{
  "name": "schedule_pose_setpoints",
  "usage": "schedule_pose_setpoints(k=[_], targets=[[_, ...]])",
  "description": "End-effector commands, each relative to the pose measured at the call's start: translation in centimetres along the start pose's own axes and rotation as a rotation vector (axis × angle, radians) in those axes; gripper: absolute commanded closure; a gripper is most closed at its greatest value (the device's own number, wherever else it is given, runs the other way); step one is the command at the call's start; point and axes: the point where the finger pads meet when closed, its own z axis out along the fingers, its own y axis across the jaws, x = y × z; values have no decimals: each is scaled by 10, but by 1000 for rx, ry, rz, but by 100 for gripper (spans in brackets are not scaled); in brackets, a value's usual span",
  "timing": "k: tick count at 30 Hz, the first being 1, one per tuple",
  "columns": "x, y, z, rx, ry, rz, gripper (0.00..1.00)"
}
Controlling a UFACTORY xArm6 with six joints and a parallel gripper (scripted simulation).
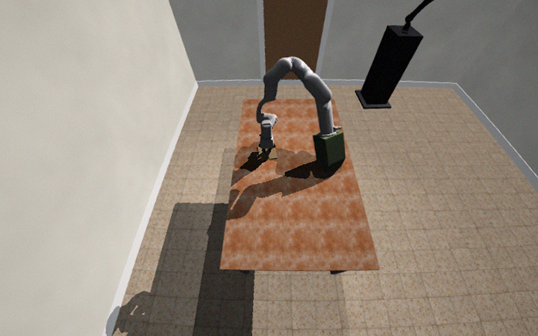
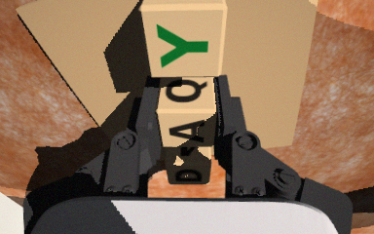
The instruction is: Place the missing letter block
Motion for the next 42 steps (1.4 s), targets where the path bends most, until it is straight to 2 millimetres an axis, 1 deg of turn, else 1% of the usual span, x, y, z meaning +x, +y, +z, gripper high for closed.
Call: schedule_pose_setpoints(k=[1,17,18,22,23,25,26,28,29,31,32,42], targets=[[0,-1,-1,3,-1,0,73],[0,-1,-1,3,-1,0,73],[0,-1,-1,3,-1,0,69],[0,-1,-1,3,-1,0,69],[0,-1,-1,3,-1,0,65],[0,-1,-1,3,-1,0,65],[0,-1,-1,3,-1,0,61],[0,-1,-1,3,-1,0,61],[0,-1,-1,3,-1,0,57],[0,-1,-1,3,-1,0,57],[0,-1,-1,3,-1,0,53],[0,-1,-1,3,-1,0,53]])
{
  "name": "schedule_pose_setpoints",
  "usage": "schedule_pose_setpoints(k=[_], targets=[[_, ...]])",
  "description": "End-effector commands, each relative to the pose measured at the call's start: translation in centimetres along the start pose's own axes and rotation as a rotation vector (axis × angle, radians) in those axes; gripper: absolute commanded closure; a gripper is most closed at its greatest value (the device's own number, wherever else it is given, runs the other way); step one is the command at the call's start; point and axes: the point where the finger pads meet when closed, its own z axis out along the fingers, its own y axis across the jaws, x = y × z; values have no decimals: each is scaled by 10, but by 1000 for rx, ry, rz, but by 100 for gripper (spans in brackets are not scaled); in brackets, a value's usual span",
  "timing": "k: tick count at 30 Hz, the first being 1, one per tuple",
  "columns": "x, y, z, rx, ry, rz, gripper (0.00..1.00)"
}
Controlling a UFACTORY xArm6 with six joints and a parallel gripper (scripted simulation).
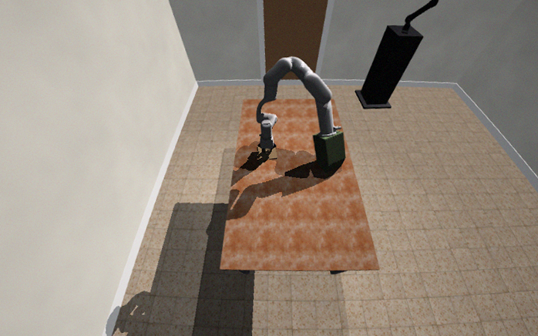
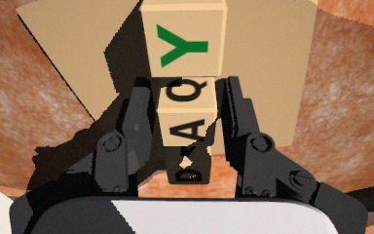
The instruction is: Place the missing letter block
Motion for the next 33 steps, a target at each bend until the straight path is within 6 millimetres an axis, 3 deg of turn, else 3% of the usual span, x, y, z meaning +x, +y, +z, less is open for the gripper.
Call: schedule_pose_setpoints(k=[1,13,25,33], targets=[[0,-1,-1,2,-1,0,53],[0,-1,-26,3,-1,0,53],[0,-1,-83,3,-1,0,53],[0,-1,-91,2,-1,0,53]])
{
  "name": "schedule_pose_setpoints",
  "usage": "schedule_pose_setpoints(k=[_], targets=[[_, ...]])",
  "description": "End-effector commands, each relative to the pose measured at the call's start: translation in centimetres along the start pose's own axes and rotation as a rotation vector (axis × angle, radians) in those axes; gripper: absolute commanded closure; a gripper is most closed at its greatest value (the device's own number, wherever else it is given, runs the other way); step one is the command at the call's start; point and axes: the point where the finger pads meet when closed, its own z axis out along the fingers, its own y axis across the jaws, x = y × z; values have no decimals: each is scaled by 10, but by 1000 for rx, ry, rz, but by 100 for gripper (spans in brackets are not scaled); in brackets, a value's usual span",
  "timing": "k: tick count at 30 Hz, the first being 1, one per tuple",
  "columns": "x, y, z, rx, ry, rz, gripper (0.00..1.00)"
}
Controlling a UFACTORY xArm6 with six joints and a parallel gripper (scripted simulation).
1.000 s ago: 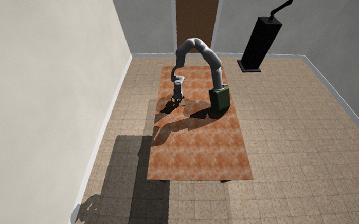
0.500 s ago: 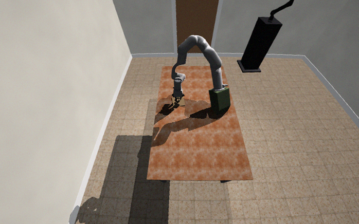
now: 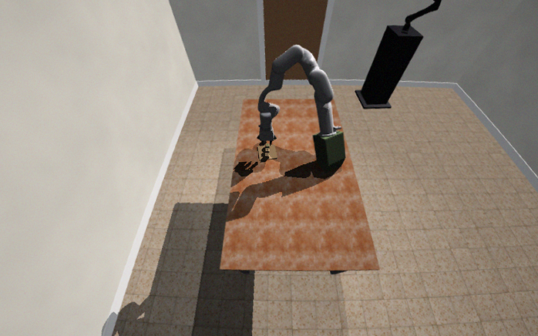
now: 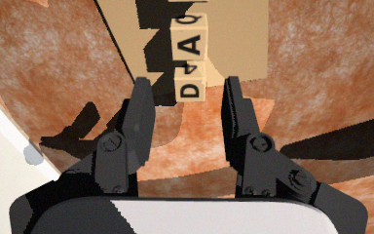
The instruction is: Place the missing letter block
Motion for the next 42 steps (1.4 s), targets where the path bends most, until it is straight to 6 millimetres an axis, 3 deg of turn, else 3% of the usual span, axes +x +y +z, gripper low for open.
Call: schedule_pose_setpoints(k=[1,2,23,31,42], targets=[[0,-1,-3,2,-1,0,53],[0,-1,-3,2,-1,0,0],[0,-1,-3,2,-1,0,0],[0,-1,-12,2,-1,0,0],[0,-1,-63,2,-1,0,0]])
